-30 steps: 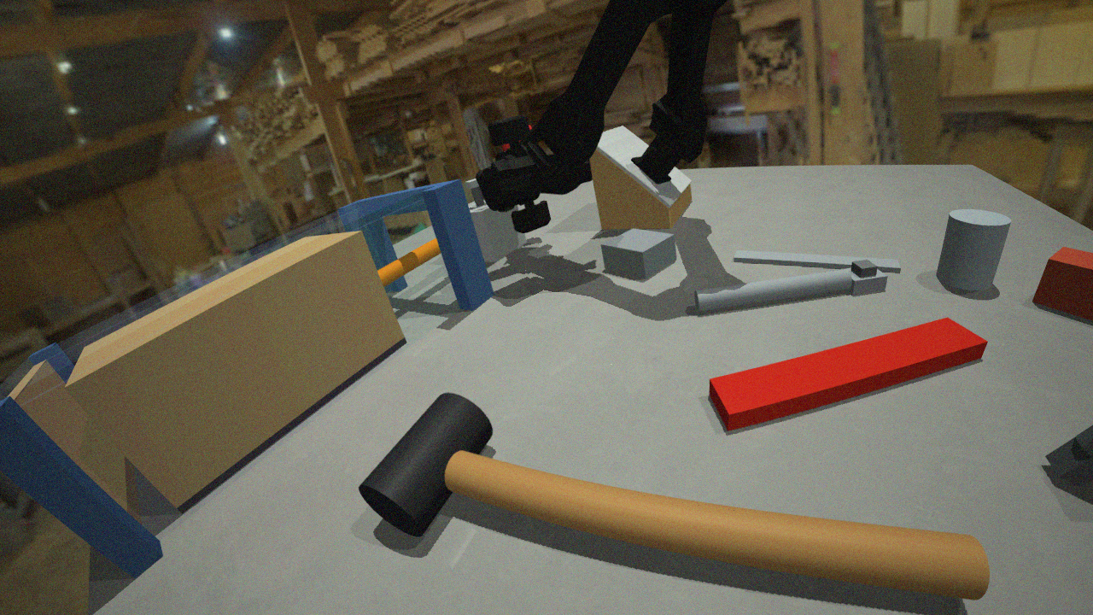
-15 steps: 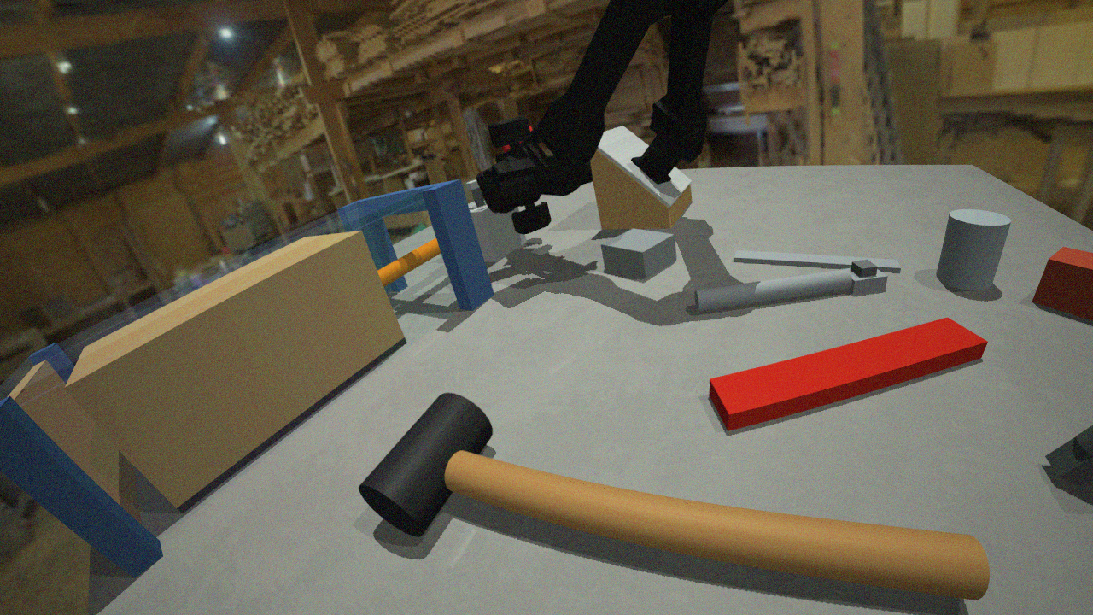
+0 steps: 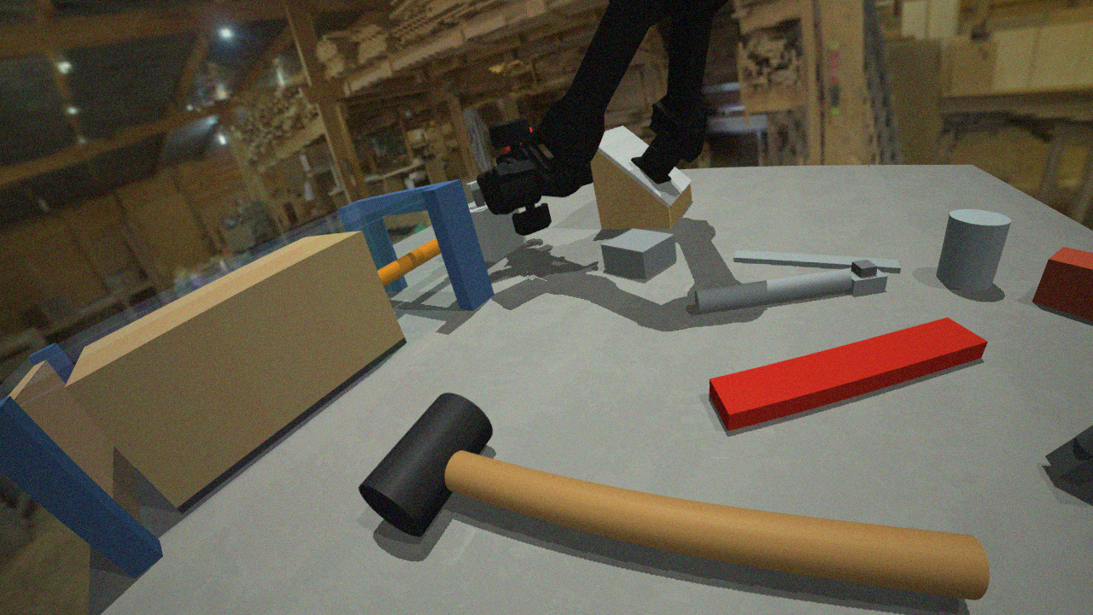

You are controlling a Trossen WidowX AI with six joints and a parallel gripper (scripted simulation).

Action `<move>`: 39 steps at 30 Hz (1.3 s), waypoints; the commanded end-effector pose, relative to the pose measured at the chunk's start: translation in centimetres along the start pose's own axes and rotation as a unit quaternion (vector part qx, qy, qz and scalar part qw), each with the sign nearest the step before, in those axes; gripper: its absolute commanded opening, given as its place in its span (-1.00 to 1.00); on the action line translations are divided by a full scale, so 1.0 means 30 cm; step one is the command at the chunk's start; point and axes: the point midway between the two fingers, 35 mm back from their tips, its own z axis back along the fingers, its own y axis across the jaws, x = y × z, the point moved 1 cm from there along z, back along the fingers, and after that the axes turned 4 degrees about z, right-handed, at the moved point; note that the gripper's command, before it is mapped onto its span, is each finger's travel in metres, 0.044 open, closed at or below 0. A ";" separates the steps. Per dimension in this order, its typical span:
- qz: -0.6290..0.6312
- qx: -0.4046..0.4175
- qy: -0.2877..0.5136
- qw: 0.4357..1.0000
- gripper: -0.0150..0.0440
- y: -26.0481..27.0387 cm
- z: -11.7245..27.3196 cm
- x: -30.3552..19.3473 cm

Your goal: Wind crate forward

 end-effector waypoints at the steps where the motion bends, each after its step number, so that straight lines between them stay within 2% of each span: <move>1: -0.002 -0.002 0.000 1.000 -0.49 0.003 -0.001 0.001; 6: -0.002 -0.002 0.000 1.000 -0.49 0.004 -0.001 0.001; 15: 0.000 0.000 0.000 1.000 0.31 0.003 0.000 0.000; 39: 0.000 0.000 0.000 1.000 0.32 0.003 0.000 0.000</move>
